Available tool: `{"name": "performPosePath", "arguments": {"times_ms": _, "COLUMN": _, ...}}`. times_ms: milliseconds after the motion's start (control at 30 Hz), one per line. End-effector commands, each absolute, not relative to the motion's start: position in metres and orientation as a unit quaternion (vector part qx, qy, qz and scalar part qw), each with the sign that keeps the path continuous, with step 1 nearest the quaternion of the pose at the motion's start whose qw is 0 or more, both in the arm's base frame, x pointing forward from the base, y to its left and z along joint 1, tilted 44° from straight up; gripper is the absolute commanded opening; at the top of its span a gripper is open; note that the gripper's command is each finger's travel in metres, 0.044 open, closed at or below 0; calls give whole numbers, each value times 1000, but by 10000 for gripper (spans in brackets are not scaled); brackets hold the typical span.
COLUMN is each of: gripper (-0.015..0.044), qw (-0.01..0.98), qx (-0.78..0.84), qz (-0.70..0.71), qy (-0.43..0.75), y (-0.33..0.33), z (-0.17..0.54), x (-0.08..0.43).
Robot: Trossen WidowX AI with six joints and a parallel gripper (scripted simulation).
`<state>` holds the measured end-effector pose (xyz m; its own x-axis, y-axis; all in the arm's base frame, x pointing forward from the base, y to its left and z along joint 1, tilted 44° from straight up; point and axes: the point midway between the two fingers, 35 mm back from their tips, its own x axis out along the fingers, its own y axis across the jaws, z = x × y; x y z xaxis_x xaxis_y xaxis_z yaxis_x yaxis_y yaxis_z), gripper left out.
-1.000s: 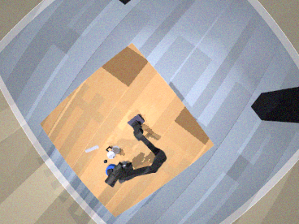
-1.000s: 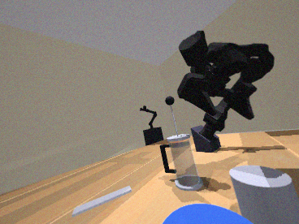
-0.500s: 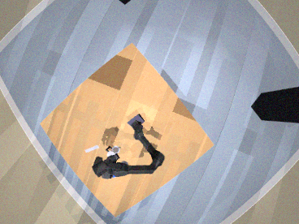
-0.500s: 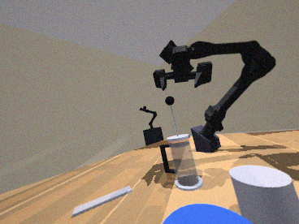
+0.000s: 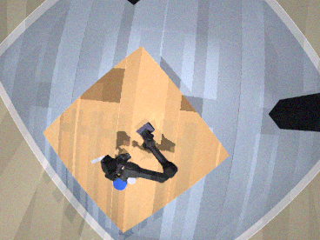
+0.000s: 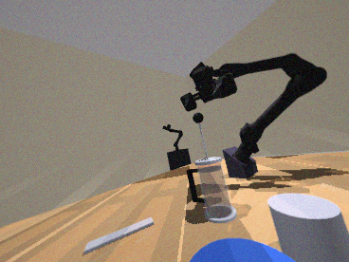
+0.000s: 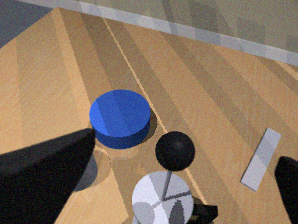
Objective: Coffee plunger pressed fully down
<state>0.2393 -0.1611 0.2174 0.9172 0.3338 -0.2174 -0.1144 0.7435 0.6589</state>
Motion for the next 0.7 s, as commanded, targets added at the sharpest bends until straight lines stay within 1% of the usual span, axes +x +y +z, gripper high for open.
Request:
{"name": "performPosePath", "arguments": {"times_ms": 0, "gripper": 440, "qw": 919, "qx": 340, "qz": 123, "qy": 160, "y": -143, "z": 198, "x": 241}}
{"name": "performPosePath", "arguments": {"times_ms": 667, "gripper": 440, "qw": 919, "qx": 337, "qz": 123, "qy": 166, "y": -136, "z": 191, "x": 262}}
